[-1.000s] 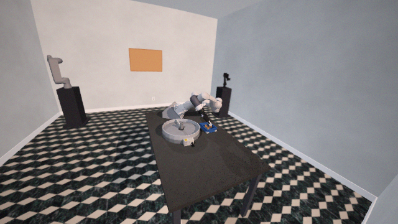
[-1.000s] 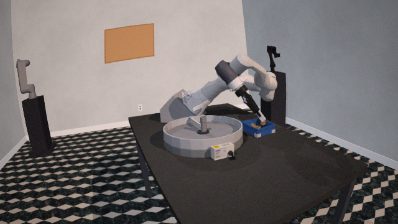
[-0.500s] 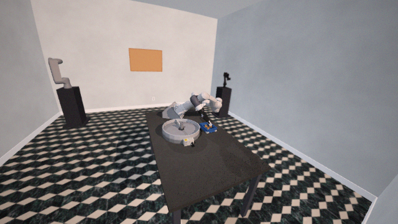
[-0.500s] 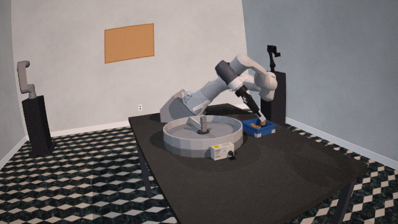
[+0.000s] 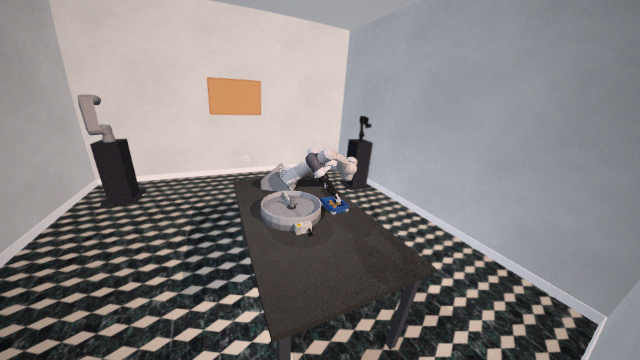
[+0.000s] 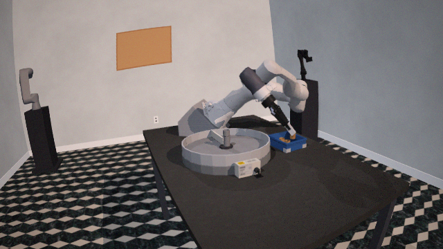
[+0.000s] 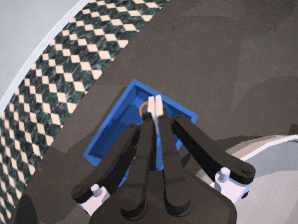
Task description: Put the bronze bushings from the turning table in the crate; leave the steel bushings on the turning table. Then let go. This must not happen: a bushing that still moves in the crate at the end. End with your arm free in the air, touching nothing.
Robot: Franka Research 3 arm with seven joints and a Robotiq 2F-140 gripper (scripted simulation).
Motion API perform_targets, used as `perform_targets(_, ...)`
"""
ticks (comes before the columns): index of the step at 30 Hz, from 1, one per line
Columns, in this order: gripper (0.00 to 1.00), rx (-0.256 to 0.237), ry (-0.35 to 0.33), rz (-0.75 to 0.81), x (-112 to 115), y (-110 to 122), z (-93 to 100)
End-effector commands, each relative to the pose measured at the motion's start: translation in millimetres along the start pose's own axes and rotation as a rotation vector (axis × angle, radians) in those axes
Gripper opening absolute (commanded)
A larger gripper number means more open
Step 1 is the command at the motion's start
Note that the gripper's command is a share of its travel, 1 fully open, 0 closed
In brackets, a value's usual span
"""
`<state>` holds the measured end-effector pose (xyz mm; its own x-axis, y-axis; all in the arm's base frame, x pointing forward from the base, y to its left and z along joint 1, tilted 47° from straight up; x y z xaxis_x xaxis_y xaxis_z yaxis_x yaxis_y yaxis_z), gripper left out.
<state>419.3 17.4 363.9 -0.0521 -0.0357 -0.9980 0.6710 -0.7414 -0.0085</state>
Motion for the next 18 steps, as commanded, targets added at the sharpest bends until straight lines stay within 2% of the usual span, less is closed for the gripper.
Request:
perform_targets(1, 0.00, 0.003, 0.002, -0.008, 1, 0, -0.5)
perform_targets(18, 0.00, 0.003, 0.002, -0.008, 12, -1, -13.0)
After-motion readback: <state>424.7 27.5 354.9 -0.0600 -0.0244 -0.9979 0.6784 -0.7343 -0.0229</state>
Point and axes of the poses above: the point where the finger pads meet when closed, its own z axis back along the fingers, its own y axis across the jaws, x = y × z, the point moved 1 cm from there along z, back along the fingers, and after that the axes turned 8 degrees about z, right-handed, at the moved point
